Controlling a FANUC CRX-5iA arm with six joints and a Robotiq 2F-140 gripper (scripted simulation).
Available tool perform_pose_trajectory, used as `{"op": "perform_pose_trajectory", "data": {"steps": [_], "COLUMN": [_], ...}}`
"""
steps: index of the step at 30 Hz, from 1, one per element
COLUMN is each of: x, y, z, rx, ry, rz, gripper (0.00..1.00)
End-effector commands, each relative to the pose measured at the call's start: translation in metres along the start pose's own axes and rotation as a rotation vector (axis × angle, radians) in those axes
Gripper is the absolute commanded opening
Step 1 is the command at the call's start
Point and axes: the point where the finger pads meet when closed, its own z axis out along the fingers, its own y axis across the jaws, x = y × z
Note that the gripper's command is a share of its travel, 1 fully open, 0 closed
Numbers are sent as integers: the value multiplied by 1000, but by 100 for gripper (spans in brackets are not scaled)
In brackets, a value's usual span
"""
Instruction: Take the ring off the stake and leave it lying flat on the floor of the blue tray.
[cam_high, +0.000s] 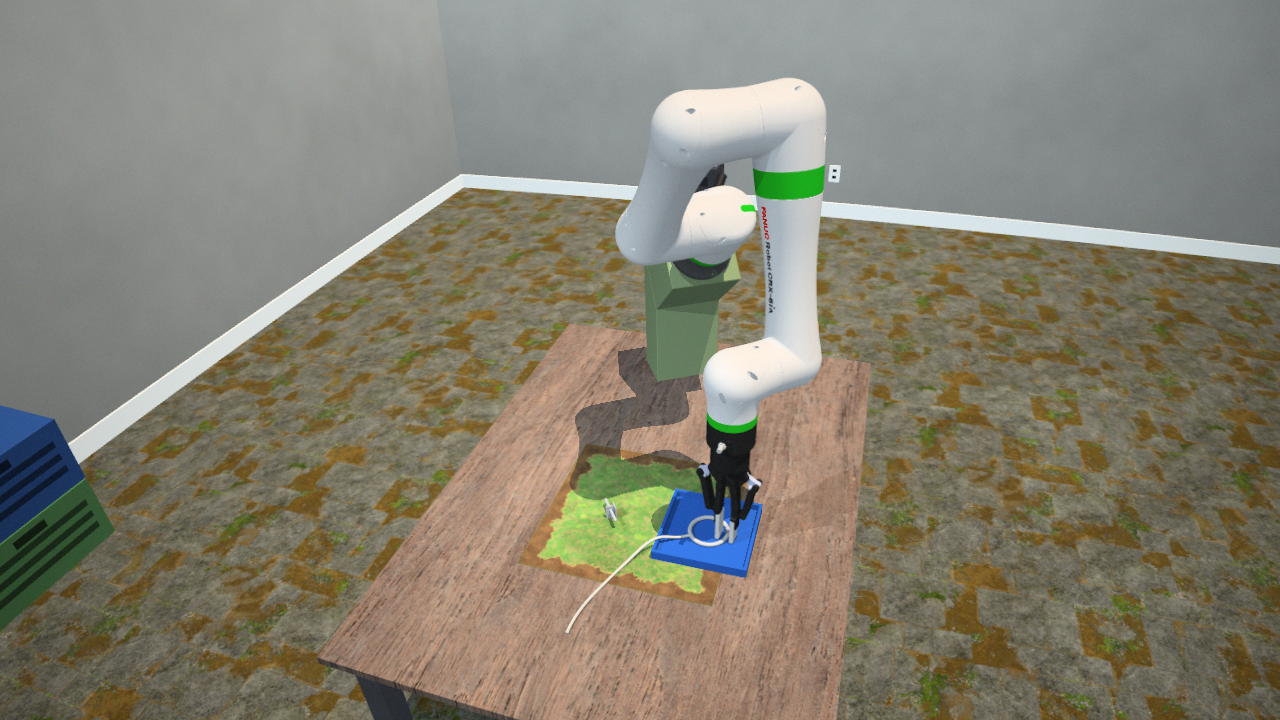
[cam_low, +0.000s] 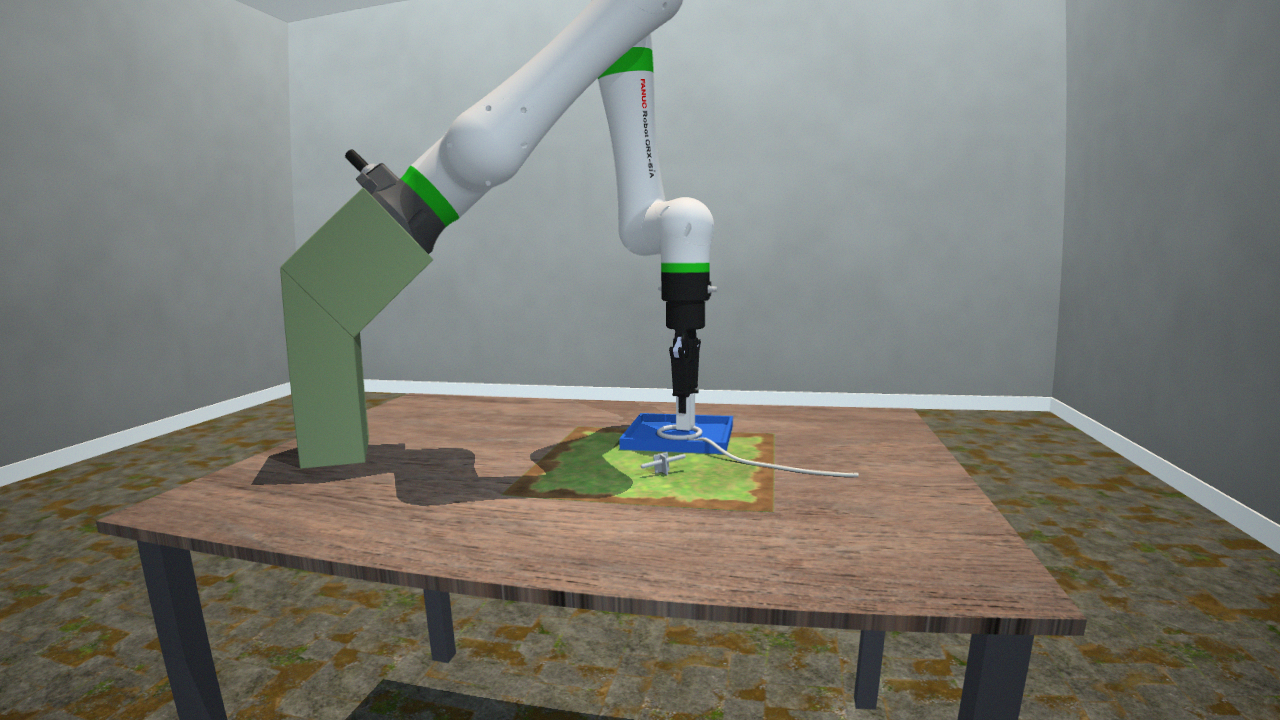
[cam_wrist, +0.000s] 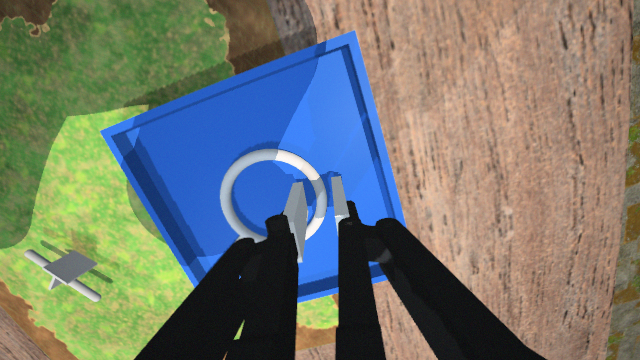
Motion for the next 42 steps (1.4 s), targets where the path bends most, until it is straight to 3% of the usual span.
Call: {"op": "perform_pose_trajectory", "data": {"steps": [1, 19, 27, 29, 37, 42], "x": [-1, -1, -1, -1, 0, 0], "y": [0, 0, 0, 0, 0, 0], "z": [0, -6, -44, -44, -88, -100], "rx": [-1, -1, -1, -1, -1, -1], "ry": [-1, -1, -1, -1, -1, -1], "rz": [0, 0, 0, 0, 0, 0], "gripper": [24, 24, 24, 24, 24, 24]}}
